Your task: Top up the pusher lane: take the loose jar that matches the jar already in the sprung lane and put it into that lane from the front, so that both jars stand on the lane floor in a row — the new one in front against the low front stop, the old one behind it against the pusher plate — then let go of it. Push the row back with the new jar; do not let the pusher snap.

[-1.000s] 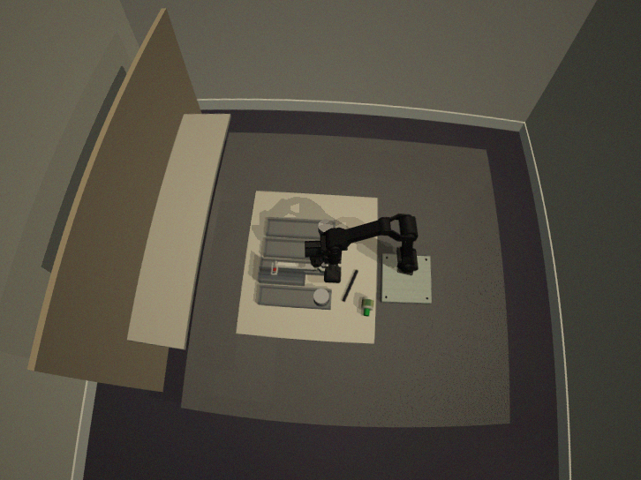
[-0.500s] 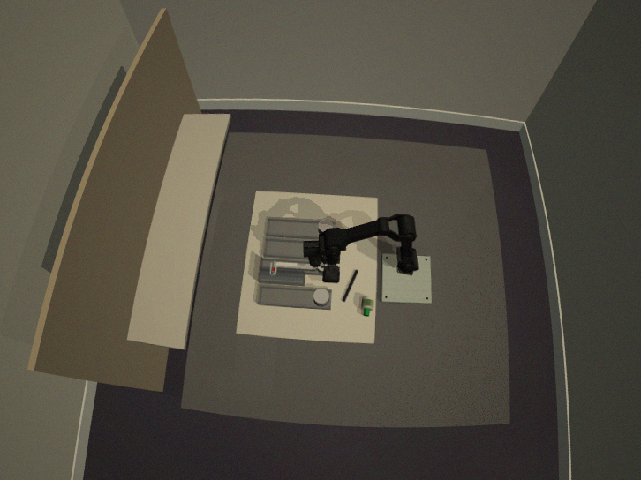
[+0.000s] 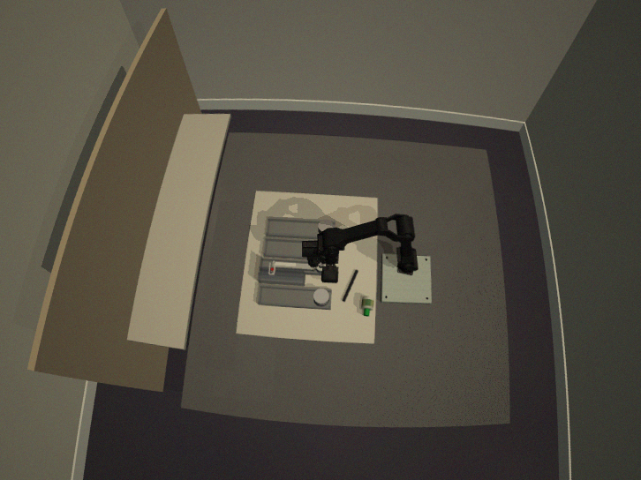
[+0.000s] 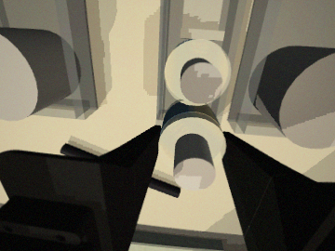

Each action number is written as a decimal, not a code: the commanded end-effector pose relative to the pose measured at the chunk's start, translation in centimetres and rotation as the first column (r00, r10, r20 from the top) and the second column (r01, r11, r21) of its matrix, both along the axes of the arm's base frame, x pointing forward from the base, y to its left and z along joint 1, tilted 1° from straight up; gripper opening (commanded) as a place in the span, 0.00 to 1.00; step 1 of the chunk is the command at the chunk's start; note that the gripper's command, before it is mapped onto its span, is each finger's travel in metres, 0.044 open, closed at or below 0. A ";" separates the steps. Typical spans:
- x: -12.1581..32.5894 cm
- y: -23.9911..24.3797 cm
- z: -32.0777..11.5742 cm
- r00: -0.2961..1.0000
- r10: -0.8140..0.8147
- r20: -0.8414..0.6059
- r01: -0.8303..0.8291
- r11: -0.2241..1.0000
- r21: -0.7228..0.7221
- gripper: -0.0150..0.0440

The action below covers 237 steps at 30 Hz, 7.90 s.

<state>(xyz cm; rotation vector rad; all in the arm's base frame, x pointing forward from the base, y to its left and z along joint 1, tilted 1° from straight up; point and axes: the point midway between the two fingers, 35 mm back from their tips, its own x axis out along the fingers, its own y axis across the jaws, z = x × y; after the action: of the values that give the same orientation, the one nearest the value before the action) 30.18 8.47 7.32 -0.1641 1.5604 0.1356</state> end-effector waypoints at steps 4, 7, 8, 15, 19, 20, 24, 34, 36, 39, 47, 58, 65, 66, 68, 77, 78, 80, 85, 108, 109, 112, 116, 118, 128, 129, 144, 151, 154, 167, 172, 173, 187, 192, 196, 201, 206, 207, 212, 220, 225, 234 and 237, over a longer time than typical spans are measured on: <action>0.9 0.2 0.0 1.000 0.005 0.017 -0.005 1.000 0.005 0.25; 1.0 0.3 0.0 1.000 0.005 0.017 -0.005 1.000 0.005 0.25; 1.1 0.3 0.0 1.000 0.005 0.017 -0.005 1.000 0.005 0.25; 1.3 0.3 0.0 1.000 0.005 0.017 -0.005 1.000 0.006 0.25; 1.4 0.3 0.0 1.000 0.005 0.017 -0.005 1.000 0.006 0.25; 1.5 0.3 0.0 1.000 0.005 0.017 -0.005 1.000 0.006 0.25; 1.6 0.4 0.0 1.000 0.005 0.017 -0.005 1.000 0.006 0.25; 1.9 0.4 0.1 1.000 0.005 0.018 -0.005 1.000 0.006 0.25; 2.0 0.4 0.1 1.000 0.005 0.018 -0.005 1.000 0.006 0.25; 2.1 0.5 0.2 1.000 0.005 0.018 -0.005 1.000 0.006 0.25; 2.3 0.5 0.3 1.000 0.005 0.018 -0.005 1.000 0.006 0.25; 2.5 0.5 0.4 1.000 0.005 0.018 -0.005 1.000 0.006 0.25; 2.5 0.5 0.4 1.000 0.005 0.018 -0.005 1.000 0.006 0.25; 2.5 0.5 0.4 1.000 0.005 0.018 -0.005 1.000 0.006 0.25; 2.5 0.5 0.4 1.000 0.005 0.018 -0.005 1.000 0.006 0.25; 2.5 0.5 0.4 1.000 0.005 0.018 -0.005 1.000 0.006 0.25; 2.5 0.5 0.4 1.000 0.005 0.018 -0.005 1.000 0.006 0.25; 2.5 0.5 0.4 1.000 0.005 0.018 -0.005 1.000 0.006 0.25; 2.5 0.5 0.4 1.000 0.005 0.018 -0.005 1.000 0.006 0.25; 2.8 0.6 0.4 1.000 0.005 0.018 -0.005 1.000 0.006 0.25; 2.8 0.6 0.4 1.000 0.005 0.018 -0.005 1.000 0.006 0.25; 2.8 0.6 0.4 1.000 0.005 0.018 -0.005 1.000 0.006 0.25; 2.8 0.6 0.2 1.000 0.005 0.018 -0.005 1.000 0.006 0.25; 2.9 0.6 0.2 1.000 0.005 0.018 -0.005 1.000 0.006 0.25; 2.9 0.6 -0.2 1.000 0.005 0.018 -0.005 1.000 0.006 0.25; 2.9 0.6 -0.3 1.000 0.005 0.018 -0.005 1.000 0.006 0.25; 2.8 0.6 -0.8 1.000 0.005 0.018 -0.005 1.000 0.006 0.25; 2.8 0.6 -1.1 1.000 0.005 0.018 -0.005 1.000 0.006 0.25; 2.8 0.6 -1.2 1.000 0.005 0.018 -0.005 1.000 0.006 0.25; 2.7 0.5 -1.6 1.000 0.005 0.018 -0.005 1.000 0.006 0.25; 2.6 0.5 -1.8 1.000 0.005 0.018 -0.005 1.000 0.006 0.25; 2.6 0.5 -1.8 1.000 0.005 0.018 -0.005 1.000 0.006 0.25; 2.6 0.5 -1.8 1.000 0.005 0.018 -0.005 1.000 0.006 0.25; 2.6 0.5 -1.8 1.000 0.005 0.018 -0.005 1.000 0.006 0.25; 2.6 0.5 -1.8 1.000 0.005 0.018 -0.005 1.000 0.006 0.25; 2.6 0.5 -1.9 1.000 0.005 0.018 -0.005 1.000 0.006 0.25; 2.6 0.5 -1.9 1.000 0.005 0.018 -0.005 1.000 0.006 0.25; 2.6 0.5 -2.0 1.000 0.005 0.018 -0.005 1.000 0.006 0.25; 2.6 0.5 -2.0 1.000 0.005 0.018 -0.005 1.000 0.006 0.25; 2.4 0.5 -2.0 1.000 0.005 0.018 -0.005 1.000 0.006 0.25; 2.3 0.5 -2.0 1.000 0.005 0.018 -0.005 1.000 0.006 0.25; 2.2 0.4 -2.0 1.000 0.005 0.018 -0.005 1.000 0.006 0.25; 2.1 0.4 -2.0 1.000 0.005 0.018 -0.005 1.000 0.006 0.25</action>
<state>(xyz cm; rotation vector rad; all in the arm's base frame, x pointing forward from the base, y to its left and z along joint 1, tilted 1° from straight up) 32.26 8.85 5.38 -0.1624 1.5495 0.1372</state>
